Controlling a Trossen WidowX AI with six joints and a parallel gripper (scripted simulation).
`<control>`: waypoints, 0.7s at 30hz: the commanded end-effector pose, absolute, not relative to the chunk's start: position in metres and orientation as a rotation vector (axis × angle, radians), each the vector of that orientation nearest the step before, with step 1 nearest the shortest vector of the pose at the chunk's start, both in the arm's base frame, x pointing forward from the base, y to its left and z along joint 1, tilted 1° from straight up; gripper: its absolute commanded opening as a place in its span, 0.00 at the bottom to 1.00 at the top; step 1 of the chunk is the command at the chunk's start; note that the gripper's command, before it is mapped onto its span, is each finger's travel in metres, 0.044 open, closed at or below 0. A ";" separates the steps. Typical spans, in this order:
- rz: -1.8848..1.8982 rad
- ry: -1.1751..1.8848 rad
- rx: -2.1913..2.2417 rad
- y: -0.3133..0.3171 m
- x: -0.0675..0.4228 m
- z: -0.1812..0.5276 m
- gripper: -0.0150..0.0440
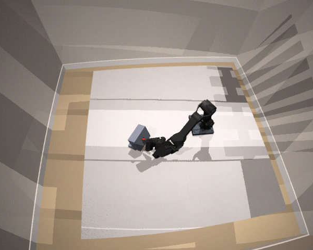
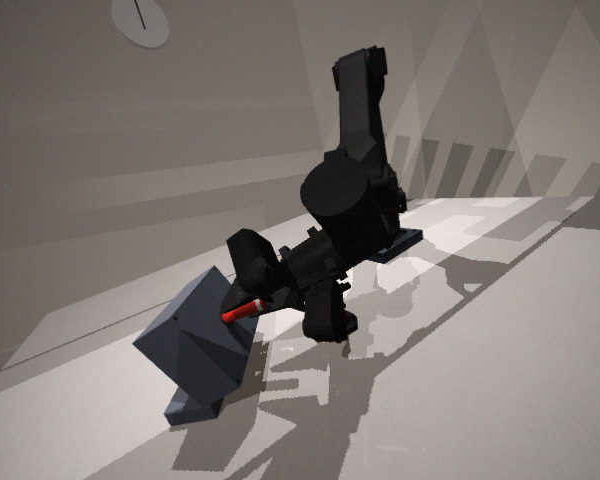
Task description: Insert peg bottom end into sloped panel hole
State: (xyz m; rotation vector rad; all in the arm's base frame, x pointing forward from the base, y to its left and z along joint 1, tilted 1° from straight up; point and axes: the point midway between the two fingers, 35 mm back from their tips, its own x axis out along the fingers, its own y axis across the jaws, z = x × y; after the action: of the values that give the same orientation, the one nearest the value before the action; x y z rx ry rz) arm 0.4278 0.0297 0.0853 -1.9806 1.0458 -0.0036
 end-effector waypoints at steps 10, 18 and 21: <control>0.005 1.049 -1.976 0.040 0.420 0.088 1.00; 0.012 1.053 -1.973 0.050 0.413 0.091 1.00; 0.015 1.054 -1.972 0.053 0.410 0.092 1.00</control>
State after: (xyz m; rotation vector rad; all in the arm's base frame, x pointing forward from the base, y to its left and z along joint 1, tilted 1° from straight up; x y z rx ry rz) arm 0.4123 0.0476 0.0877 -1.9801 1.0576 0.0218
